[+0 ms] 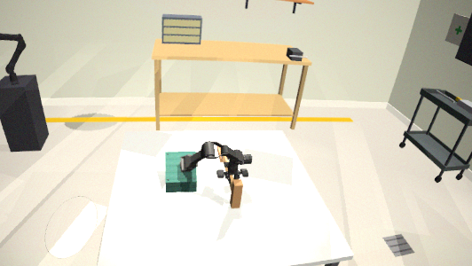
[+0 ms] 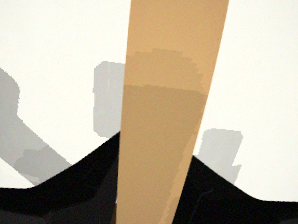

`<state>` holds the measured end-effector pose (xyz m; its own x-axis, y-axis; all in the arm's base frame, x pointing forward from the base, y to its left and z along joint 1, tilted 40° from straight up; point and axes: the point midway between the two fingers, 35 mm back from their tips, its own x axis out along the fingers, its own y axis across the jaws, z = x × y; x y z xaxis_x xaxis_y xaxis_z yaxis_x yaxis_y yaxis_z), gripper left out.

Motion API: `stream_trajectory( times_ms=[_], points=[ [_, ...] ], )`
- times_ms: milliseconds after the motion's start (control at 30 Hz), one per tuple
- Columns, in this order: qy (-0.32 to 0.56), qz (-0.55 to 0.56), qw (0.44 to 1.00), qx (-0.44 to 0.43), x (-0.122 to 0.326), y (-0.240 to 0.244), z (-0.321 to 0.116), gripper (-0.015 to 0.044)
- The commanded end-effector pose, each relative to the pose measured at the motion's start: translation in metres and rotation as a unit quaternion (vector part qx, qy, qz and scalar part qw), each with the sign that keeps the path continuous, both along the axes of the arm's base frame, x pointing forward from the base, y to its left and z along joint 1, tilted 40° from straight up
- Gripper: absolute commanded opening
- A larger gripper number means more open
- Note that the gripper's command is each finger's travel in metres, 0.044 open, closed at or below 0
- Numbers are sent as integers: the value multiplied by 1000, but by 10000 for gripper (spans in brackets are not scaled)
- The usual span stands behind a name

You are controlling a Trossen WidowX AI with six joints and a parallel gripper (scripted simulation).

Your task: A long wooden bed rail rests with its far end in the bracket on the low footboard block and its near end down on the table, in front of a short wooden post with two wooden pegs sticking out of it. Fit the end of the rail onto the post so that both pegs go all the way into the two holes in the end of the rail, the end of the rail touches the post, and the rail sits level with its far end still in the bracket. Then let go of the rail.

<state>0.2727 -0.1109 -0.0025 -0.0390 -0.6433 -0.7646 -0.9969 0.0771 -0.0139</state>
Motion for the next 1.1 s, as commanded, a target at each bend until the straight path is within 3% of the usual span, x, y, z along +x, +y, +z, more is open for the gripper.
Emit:
stream_trajectory(
  times_ms=[0,1067],
  points=[
    [1,2,1000,0,0,-1,2,0],
    [1,2,1000,-1,0,-9,7,0]
  ],
)
